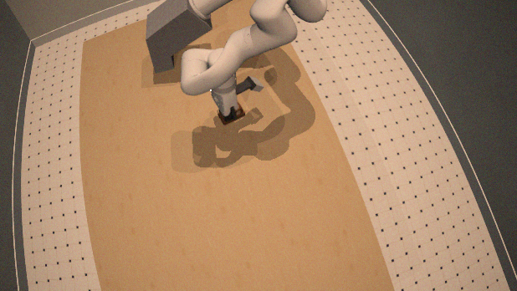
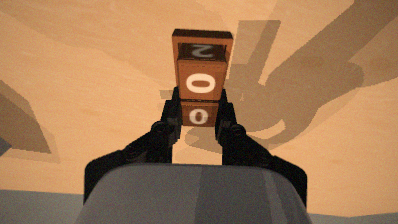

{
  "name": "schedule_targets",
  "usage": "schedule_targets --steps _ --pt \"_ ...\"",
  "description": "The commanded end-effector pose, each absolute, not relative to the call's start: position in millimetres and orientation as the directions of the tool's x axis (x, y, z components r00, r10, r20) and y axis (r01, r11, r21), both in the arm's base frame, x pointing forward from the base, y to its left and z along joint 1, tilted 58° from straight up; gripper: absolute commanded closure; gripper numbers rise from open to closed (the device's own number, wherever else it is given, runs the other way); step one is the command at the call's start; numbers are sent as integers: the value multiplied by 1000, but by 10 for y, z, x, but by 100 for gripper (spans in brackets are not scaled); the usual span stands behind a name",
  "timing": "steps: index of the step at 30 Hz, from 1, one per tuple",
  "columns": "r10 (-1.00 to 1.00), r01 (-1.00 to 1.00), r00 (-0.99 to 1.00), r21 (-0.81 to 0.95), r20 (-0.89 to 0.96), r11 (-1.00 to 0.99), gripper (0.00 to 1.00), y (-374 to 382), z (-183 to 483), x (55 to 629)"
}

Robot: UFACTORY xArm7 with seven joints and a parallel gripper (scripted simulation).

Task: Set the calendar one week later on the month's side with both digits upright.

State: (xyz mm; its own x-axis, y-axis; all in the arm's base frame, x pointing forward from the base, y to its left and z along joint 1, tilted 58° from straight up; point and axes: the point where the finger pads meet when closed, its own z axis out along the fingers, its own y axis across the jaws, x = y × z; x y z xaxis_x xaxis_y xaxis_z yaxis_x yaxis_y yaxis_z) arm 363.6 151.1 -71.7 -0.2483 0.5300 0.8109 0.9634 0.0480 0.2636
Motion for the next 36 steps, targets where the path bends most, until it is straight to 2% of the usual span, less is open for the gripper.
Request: schedule_targets --steps 1,25,36 --pt "532 963 -248 265 810 46 71 1493 -718 3643" --pt "532 963 -248 265 809 46 71 1480 -709 3641" --pt "532 963 -248 265 810 46 71 1073 -457 3592"
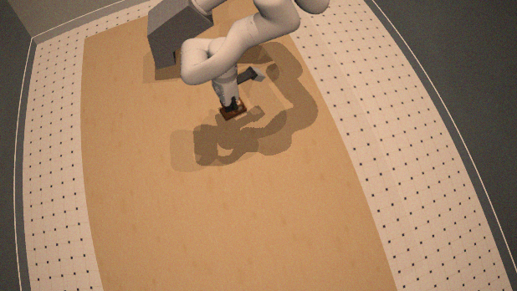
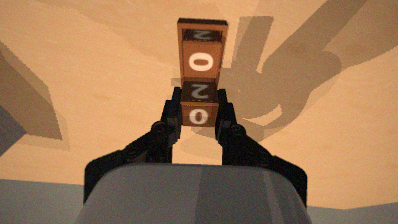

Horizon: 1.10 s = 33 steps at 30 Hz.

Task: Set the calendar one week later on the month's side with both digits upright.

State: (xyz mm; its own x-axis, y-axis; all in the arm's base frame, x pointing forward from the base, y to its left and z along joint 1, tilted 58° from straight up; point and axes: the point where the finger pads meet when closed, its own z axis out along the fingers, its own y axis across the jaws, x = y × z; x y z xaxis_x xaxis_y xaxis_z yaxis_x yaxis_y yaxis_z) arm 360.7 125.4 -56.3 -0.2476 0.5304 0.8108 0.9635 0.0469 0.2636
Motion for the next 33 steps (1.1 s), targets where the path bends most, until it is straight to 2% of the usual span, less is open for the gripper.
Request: schedule_targets --steps 1,9,24,33 --pt "532 963 -248 265 809 46 71 1007 -416 3584" --pt "532 963 -248 265 810 46 71 662 -202 3541" --pt "533 966 -238 257 812 41 71 646 -195 3546" --pt "534 993 -51 101 844 -65 71 614 -216 3663"
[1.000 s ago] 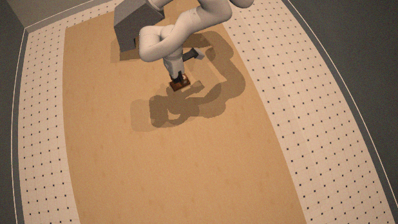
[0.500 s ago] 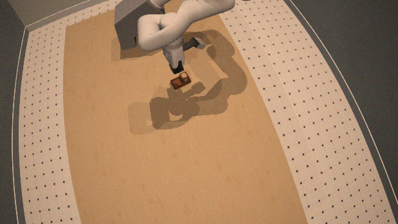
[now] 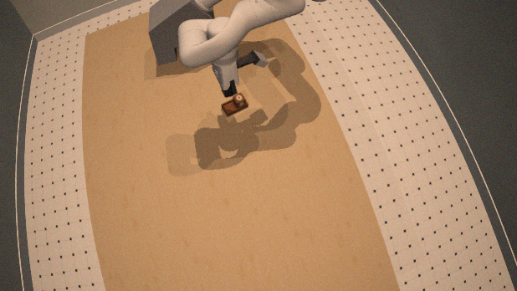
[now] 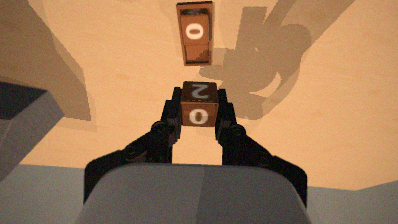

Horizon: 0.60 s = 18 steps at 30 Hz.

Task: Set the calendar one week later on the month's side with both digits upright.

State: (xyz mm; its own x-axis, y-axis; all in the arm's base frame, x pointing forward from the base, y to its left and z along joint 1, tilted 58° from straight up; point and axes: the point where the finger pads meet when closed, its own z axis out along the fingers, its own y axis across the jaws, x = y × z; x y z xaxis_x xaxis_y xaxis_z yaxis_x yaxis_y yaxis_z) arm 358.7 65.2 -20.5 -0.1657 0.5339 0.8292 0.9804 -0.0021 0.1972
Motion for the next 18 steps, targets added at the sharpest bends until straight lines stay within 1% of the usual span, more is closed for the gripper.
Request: schedule_targets --steps 1,4,6,14,16,18 --pt "534 993 -51 101 844 -65 71 614 -216 3663" --pt "523 991 70 0 850 -131 71 597 -228 3737" --pt "520 989 94 -21 849 -145 71 594 -230 3752" --pt "475 943 311 -206 823 -259 71 569 -247 3886" --pt "462 927 358 -247 812 -284 71 565 -249 3915" --pt "462 927 358 -247 812 -284 71 565 -249 3915"
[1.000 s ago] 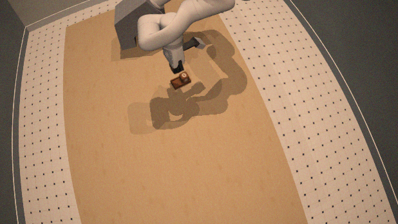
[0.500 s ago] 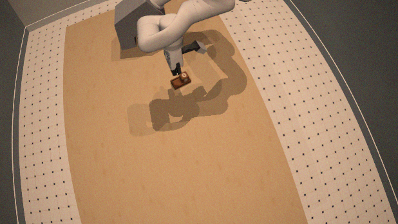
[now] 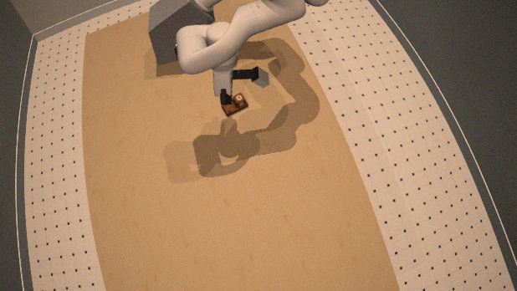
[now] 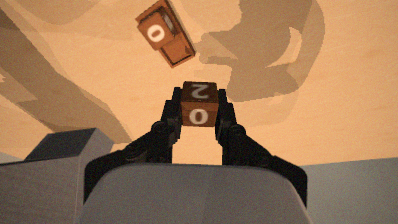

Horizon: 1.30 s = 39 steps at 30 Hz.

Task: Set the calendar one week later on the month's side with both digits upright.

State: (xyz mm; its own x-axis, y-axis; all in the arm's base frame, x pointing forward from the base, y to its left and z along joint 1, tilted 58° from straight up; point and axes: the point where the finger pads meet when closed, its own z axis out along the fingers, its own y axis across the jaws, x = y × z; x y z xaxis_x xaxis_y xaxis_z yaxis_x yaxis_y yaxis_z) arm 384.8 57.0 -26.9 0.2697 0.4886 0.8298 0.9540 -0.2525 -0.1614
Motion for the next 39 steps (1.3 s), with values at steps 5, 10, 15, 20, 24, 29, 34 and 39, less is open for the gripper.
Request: schedule_targets --steps 5,10,15,20,24,29,34,39 --pt "409 856 504 -375 761 -356 71 554 -257 4010" --pt "361 785 608 -468 707 -405 71 549 -261 4082" --pt "316 717 687 -540 655 -441 71 548 -263 4140" --pt "256 621 775 -621 578 -478 71 549 -264 4212" --pt "220 562 819 -663 530 -495 71 551 -263 4251" --pt "156 454 884 -725 441 -517 71 558 -261 4318" --pt "108 368 923 -765 370 -529 71 565 -259 4366" --pt "26 220 969 -815 244 -537 71 582 -253 4443"
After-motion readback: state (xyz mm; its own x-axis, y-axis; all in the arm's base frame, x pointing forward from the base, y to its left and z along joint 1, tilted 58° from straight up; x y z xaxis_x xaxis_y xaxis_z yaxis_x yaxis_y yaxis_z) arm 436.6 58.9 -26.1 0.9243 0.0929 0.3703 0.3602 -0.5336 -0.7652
